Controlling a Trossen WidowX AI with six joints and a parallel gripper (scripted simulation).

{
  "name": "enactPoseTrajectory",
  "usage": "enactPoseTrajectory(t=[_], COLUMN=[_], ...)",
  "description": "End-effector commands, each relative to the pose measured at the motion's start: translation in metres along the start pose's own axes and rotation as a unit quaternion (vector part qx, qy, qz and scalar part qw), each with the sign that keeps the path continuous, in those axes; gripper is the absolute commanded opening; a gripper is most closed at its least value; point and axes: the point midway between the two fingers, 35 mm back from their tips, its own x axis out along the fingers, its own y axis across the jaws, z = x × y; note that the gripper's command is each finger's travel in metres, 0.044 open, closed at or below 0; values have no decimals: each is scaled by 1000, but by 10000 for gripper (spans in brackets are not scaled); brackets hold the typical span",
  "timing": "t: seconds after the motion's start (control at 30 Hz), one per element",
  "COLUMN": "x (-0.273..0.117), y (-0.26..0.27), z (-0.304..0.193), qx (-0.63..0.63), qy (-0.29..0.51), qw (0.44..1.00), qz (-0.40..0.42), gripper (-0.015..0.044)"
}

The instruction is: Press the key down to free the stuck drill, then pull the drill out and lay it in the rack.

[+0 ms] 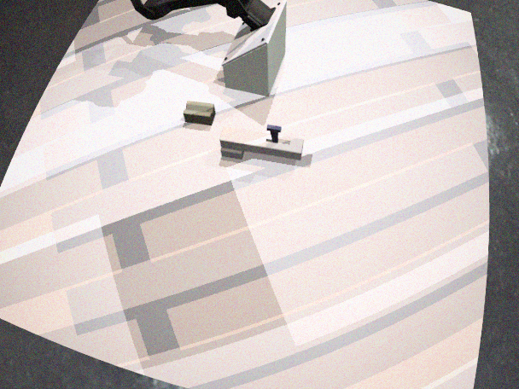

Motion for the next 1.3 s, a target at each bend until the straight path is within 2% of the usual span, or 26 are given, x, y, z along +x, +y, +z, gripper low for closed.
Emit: enactPoseTrajectory(t=[0.0, 0.27, 0.47, 0.6, 0.73, 0.87, 1.23, 1.27], x=[0, 1, 10, 3, -15, -44, -159, -170], y=[0, 3, 88, 154, 222, 284, 405, 408], z=[0, 0, -6, -4, 4, 18, 89, 95], qx=[0, 6, 184, 310, 427, 523, 665, 662], qy=[0, 1, 40, 86, 145, 216, 431, 437], qw=[1000, 1000, 974, 923, 842, 738, 373, 360], qz=[0, 4, 126, 213, 295, 367, 483, 491], gripper=[374, 164, 6, 0, 0, 0, 0, 0])
